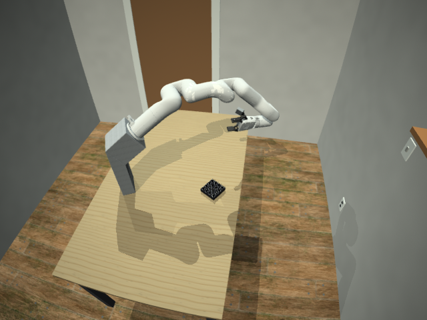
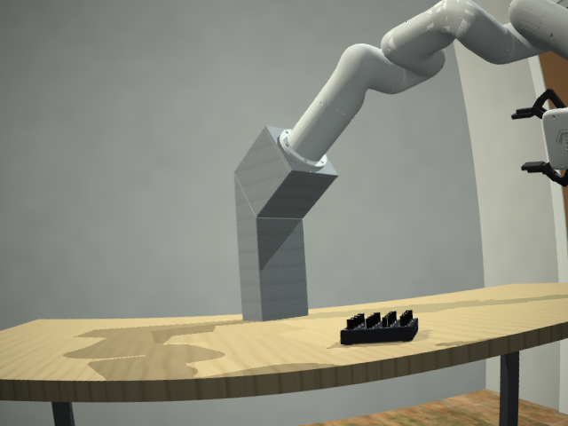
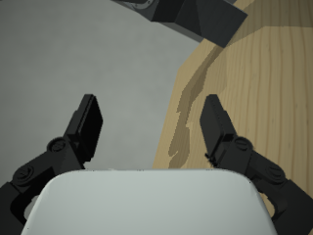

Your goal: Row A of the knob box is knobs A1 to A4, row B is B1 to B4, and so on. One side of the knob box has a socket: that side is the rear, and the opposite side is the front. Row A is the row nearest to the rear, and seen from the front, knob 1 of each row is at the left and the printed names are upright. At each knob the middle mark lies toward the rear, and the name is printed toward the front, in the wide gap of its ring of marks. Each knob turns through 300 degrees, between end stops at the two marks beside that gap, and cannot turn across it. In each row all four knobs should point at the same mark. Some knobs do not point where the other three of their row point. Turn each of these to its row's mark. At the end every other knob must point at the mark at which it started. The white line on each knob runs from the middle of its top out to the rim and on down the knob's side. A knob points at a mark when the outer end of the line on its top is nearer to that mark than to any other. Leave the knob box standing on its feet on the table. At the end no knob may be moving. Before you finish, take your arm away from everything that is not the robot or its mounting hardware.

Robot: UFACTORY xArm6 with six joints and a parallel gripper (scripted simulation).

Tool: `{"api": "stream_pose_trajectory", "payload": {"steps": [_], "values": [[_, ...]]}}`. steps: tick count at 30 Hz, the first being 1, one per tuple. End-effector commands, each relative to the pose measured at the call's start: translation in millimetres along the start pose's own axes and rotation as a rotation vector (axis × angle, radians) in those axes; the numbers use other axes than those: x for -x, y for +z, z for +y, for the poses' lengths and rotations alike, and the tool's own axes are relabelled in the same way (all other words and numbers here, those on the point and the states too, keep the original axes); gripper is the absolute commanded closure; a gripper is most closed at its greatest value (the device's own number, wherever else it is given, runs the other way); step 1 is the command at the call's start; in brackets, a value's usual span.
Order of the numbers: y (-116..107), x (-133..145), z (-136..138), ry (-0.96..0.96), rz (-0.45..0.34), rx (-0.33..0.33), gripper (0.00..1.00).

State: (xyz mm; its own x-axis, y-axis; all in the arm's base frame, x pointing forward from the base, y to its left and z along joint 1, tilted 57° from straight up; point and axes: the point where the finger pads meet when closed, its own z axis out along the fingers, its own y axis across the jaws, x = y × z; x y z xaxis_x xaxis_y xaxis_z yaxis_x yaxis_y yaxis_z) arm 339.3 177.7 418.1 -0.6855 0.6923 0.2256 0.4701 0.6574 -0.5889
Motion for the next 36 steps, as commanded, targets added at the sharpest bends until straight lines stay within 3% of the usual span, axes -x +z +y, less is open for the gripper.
{"api": "stream_pose_trajectory", "payload": {"steps": [1, 22, 26, 32, 34, 36], "values": [[-1, 0, -1, 0.000, -0.001, 0.003, 0.00], [-1, 1, -1, 0.013, 0.011, 0.013, 0.00], [2, 10, 2, 0.071, 0.069, 0.038, 0.00], [14, 30, 12, 0.221, 0.220, 0.112, 0.00], [14, 30, 12, 0.221, 0.220, 0.112, 0.00], [21, 42, 18, 0.305, 0.305, 0.151, 0.00]]}}
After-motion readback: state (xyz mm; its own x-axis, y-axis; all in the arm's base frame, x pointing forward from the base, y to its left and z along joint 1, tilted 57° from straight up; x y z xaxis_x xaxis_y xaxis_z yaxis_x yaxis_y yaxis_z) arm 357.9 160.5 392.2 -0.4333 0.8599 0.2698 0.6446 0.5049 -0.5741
